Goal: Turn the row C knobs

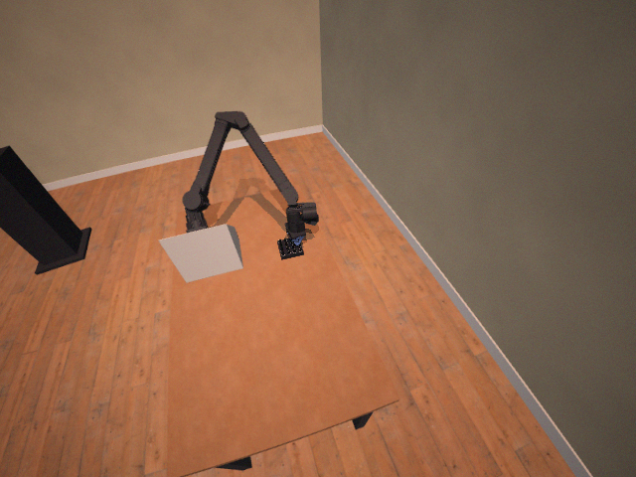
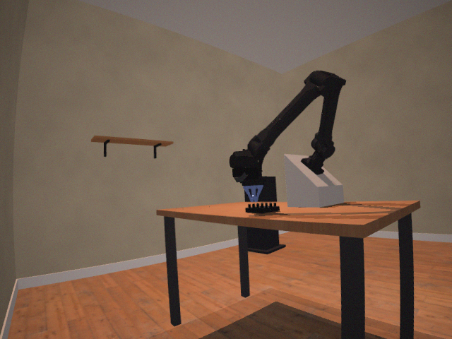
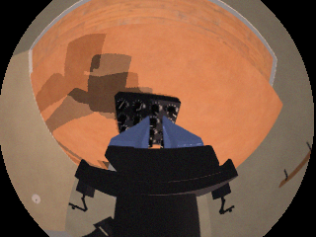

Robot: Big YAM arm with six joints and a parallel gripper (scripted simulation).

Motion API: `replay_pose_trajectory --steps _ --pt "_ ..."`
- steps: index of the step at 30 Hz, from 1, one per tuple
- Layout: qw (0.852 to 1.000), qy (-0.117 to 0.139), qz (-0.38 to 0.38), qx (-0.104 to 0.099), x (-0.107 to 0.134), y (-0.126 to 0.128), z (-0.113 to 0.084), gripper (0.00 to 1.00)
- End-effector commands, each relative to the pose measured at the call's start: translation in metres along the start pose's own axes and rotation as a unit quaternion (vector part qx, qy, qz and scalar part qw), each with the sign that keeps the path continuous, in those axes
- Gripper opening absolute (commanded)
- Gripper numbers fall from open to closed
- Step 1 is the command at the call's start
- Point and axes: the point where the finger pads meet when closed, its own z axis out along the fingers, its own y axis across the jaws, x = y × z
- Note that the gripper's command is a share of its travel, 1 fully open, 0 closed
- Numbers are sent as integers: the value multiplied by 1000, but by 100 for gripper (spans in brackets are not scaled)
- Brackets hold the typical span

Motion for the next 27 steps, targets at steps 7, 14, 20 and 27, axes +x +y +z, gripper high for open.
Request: replay_pose_trajectory --steps 7,14,20,27 --pt "1000 -10 -25 4 -16 4 -24 20" --pt "1000 -18 -23 6 -17 1 -32 20" --pt "1000 -18 -23 6 -17 1 -32 20" --pt "999 -25 -22 8 -22 -2 -43 100"
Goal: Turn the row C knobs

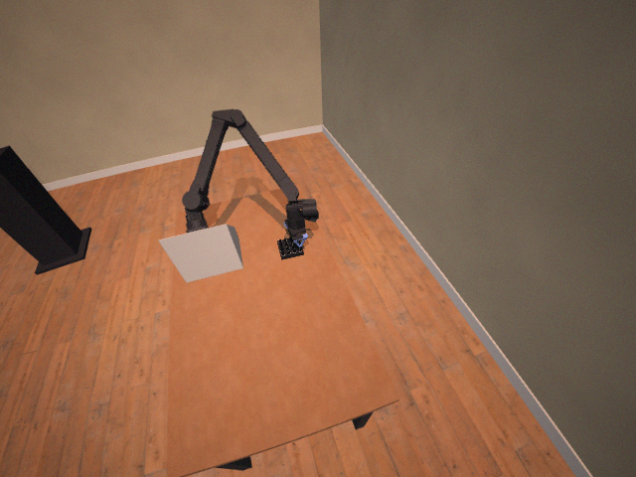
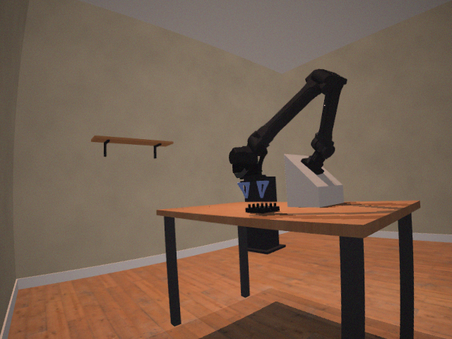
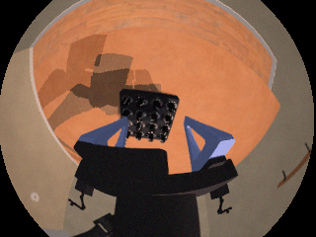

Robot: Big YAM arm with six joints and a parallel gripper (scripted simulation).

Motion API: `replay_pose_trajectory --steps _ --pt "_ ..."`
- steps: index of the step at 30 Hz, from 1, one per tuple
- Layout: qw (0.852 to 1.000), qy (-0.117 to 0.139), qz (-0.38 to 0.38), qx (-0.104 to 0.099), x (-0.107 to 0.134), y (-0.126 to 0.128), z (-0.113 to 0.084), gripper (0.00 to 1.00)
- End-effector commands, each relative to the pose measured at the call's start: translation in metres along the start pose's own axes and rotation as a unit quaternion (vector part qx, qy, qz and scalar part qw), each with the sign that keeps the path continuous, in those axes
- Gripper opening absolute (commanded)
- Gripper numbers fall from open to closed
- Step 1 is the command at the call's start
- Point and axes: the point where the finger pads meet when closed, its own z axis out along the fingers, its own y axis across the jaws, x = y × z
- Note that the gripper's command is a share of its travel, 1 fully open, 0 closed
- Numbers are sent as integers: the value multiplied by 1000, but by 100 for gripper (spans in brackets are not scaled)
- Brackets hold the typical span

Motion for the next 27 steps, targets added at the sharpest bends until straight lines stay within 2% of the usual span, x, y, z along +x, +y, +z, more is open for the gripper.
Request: replay_pose_trajectory --steps 1,10,12,16,23,27 --pt "999 -28 -16 10 -23 -4 -29 100" --pt "999 -29 -17 13 -23 -4 -72 100" --pt "999 -29 -17 13 -23 -4 -72 100" --pt "999 -30 -19 14 -23 -4 -103 100" --pt "999 -30 -19 16 -22 -4 -140 100" --pt "999 -28 -17 15 -21 -5 -148 100"
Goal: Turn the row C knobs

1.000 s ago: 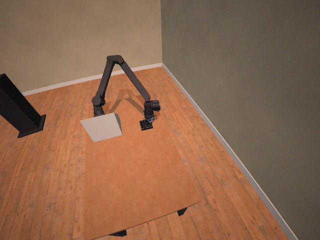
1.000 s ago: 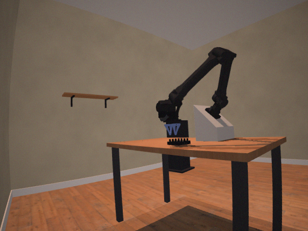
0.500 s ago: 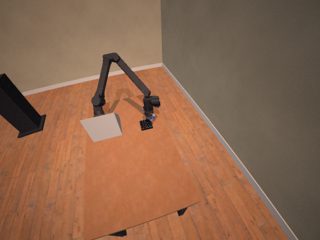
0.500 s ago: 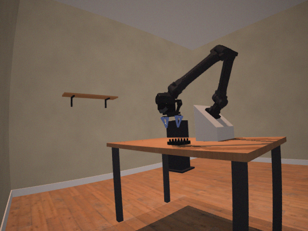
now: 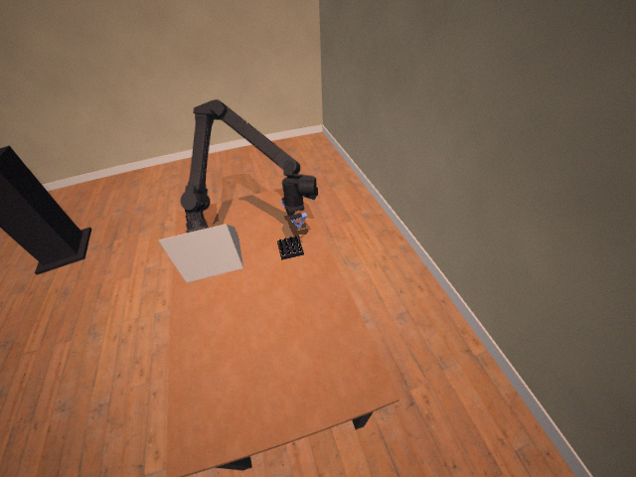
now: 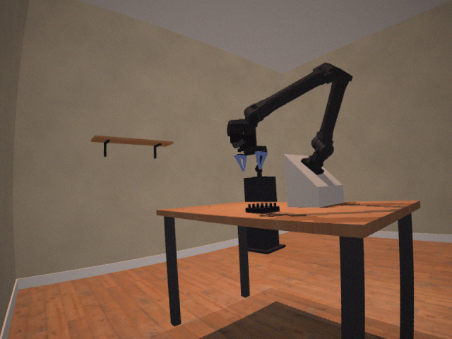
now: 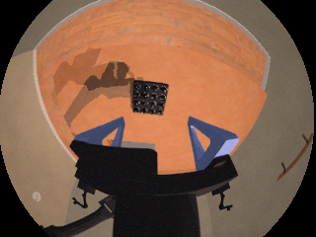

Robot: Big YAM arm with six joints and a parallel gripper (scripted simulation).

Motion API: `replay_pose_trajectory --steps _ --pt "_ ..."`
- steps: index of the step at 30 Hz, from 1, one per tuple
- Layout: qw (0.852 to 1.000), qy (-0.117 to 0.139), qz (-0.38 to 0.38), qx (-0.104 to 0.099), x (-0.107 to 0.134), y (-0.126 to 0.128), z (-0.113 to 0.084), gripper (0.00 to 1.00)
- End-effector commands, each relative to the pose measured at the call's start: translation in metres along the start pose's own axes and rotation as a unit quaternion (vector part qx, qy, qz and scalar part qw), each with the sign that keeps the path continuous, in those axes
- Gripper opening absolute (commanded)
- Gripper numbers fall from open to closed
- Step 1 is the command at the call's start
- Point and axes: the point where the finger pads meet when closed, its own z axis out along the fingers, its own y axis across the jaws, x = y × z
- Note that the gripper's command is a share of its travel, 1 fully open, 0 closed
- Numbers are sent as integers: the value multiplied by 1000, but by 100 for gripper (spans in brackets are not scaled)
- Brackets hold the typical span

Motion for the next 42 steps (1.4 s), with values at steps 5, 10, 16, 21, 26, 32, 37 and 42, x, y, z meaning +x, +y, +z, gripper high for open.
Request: replay_pose_trajectory --steps 5,10,16,21,26,32,37,42 --pt "1000 12 -22 -4 -2 4 1 100" --pt "1000 2 -19 -1 -2 -1 -6 100" --pt "1000 2 -19 -1 -2 -1 -6 100" --pt "1000 2 -19 -1 -2 -1 -6 100" --pt "1000 2 -19 -1 -2 -1 -6 100" --pt "1000 2 -19 -1 -2 -1 -6 100" --pt "1000 2 -19 -1 -2 -1 -6 100" --pt "1000 2 -19 -1 -2 -1 -6 100"
